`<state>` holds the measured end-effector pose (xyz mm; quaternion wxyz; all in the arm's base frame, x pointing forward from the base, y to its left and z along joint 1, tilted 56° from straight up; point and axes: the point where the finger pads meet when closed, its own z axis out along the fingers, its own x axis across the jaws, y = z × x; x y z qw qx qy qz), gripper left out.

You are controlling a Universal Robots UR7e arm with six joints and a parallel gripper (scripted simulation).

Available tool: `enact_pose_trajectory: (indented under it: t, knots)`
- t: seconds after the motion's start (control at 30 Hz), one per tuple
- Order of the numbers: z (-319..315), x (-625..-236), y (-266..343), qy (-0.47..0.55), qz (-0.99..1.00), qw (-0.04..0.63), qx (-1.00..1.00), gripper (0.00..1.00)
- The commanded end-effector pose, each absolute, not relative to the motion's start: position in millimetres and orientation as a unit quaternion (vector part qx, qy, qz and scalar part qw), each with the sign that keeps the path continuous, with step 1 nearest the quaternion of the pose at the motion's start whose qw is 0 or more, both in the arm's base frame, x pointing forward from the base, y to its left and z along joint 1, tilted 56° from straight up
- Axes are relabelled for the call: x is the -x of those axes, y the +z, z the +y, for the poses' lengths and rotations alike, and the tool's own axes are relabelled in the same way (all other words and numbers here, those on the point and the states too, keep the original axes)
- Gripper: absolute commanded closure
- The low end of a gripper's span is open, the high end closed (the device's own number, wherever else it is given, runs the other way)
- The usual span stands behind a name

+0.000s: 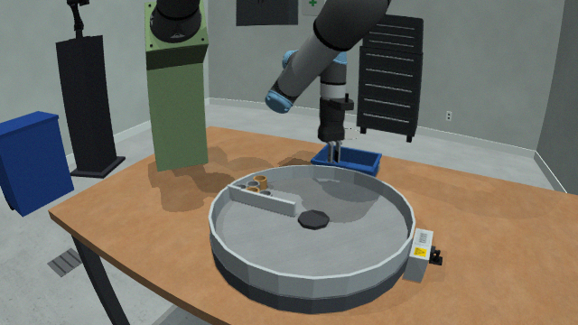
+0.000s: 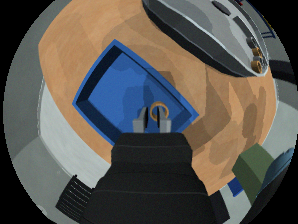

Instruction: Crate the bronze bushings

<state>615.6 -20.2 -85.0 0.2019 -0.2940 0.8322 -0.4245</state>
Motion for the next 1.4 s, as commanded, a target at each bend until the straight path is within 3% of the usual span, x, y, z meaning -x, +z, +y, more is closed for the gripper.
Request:
enact_pose_trajectory:
  t: [0.0, 0.5, 0.67, 1.07, 1.23, 1.37]
  knots:
    - [-18, -614, -83, -0.424, 0.832, 0.202, 0.294, 0.58]
    - [-16, -613, -81, -0.424, 0.832, 0.202, 0.294, 0.58]
    - [14, -582, -53, -0.424, 0.832, 0.202, 0.294, 0.58]
    - [14, -582, -53, -0.424, 0.832, 0.202, 0.294, 0.58]
    - [44, -553, -24, -0.425, 0.832, 0.203, 0.294, 0.58]
    - [44, -553, -24, -0.425, 0.832, 0.203, 0.294, 0.58]
